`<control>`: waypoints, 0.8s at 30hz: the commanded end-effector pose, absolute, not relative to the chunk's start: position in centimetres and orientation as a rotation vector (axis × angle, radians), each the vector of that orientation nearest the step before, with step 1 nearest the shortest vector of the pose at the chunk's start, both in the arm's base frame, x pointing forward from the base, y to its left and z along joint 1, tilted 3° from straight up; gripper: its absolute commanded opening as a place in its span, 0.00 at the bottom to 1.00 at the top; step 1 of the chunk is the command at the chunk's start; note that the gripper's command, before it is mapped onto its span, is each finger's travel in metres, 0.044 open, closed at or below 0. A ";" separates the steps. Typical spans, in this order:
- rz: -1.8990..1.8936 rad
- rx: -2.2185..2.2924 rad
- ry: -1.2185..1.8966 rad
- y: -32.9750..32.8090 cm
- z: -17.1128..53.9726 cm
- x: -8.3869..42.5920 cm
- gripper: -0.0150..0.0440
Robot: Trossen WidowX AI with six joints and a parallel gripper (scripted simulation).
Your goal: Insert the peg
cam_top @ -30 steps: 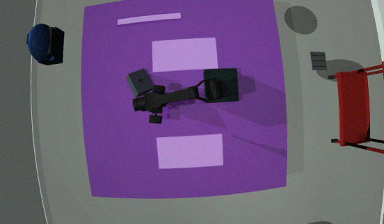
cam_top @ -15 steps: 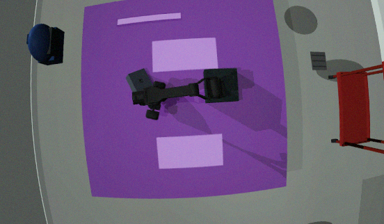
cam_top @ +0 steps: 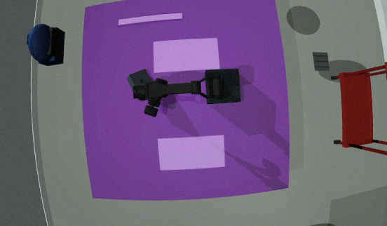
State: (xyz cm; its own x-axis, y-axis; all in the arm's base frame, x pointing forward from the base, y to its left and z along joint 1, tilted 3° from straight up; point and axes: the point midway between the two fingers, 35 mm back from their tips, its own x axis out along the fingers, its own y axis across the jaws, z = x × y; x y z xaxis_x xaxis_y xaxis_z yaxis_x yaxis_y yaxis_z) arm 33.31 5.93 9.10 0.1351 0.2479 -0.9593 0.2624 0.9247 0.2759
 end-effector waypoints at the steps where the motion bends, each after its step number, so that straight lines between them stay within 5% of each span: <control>1: -0.020 0.463 1.440 5.5 9.2 33.5 0.25; 24: -0.094 0.635 1.378 2.5 9.7 34.4 0.25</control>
State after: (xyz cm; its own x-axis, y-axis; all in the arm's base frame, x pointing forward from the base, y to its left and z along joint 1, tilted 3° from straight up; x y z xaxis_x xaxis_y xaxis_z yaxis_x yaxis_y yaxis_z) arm 34.29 2.80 9.61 0.2060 0.2888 -0.9350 0.4050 0.8446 0.3501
